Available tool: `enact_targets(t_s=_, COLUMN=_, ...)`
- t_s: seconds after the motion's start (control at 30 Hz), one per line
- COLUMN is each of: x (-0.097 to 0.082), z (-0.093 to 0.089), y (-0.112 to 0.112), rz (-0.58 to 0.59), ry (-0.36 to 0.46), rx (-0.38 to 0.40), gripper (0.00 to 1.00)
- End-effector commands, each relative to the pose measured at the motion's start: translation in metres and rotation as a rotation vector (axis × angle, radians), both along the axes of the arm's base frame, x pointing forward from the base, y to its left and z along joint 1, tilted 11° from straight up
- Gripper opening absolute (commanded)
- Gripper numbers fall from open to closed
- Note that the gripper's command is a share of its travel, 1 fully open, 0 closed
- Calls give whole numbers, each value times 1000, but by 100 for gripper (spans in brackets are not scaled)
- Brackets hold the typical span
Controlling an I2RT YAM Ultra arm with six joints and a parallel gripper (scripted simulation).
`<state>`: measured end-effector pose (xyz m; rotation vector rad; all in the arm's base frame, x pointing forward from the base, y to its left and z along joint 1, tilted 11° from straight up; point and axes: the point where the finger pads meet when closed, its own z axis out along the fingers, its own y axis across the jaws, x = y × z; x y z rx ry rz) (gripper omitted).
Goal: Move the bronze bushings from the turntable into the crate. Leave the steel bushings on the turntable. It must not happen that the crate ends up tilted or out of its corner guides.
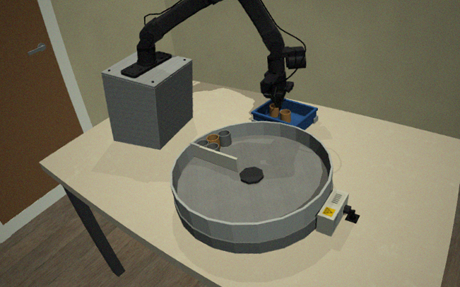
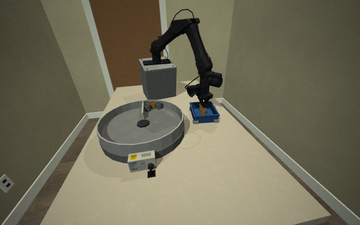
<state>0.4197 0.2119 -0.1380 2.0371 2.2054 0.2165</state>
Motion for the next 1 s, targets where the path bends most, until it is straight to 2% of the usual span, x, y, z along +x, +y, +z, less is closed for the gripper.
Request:
enact_targets(t_s=0.0, x=14, z=19, y=5, rz=2, ry=-34, rx=12, gripper=0)
enact_targets(t_s=0.23, x=14, z=21, y=5, rz=2, ry=-39, rx=15, gripper=0)
enact_targets(t_s=0.27, x=2, z=13, y=-1, rz=2, ry=-12, rx=1, gripper=0)
enact_targets(t_s=0.5, x=-3, z=10, y=-3, rz=3, ry=-7, rx=-2, gripper=0)
enact_targets(t_s=0.6, x=5, z=15, y=1, rz=3, ry=-26, rx=8, gripper=0)
enact_targets(t_s=0.97, x=5, z=15, y=1, rz=3, ry=-25, rx=8, gripper=0)
